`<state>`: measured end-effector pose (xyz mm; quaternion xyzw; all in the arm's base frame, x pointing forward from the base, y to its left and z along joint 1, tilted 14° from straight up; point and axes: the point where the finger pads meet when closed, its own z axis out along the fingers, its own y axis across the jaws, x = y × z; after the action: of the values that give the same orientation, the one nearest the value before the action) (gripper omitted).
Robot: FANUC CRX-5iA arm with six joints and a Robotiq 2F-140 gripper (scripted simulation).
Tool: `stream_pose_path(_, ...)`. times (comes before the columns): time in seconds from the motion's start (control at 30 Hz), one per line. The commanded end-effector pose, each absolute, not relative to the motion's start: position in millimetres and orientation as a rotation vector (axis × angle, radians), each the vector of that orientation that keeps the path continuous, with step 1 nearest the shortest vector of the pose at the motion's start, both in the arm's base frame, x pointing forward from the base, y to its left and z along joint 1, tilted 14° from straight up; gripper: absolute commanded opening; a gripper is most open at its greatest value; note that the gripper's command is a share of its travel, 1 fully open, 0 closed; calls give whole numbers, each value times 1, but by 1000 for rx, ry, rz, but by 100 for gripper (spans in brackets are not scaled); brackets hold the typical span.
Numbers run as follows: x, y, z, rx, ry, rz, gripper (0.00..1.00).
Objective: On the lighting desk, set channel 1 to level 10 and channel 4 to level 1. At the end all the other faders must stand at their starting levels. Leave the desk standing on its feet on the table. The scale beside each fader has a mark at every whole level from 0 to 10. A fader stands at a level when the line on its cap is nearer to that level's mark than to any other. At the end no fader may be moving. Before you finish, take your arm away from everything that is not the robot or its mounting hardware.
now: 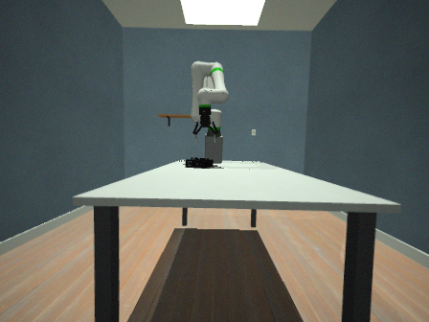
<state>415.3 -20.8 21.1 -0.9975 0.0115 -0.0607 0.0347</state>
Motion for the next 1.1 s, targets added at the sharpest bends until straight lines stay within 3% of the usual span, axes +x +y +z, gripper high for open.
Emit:
stream_pose_path(0.0,415,-21,21,-3066,35,-187,100)
stream_pose_path(1.07,421,-22,23,-3057,163,-193,100)
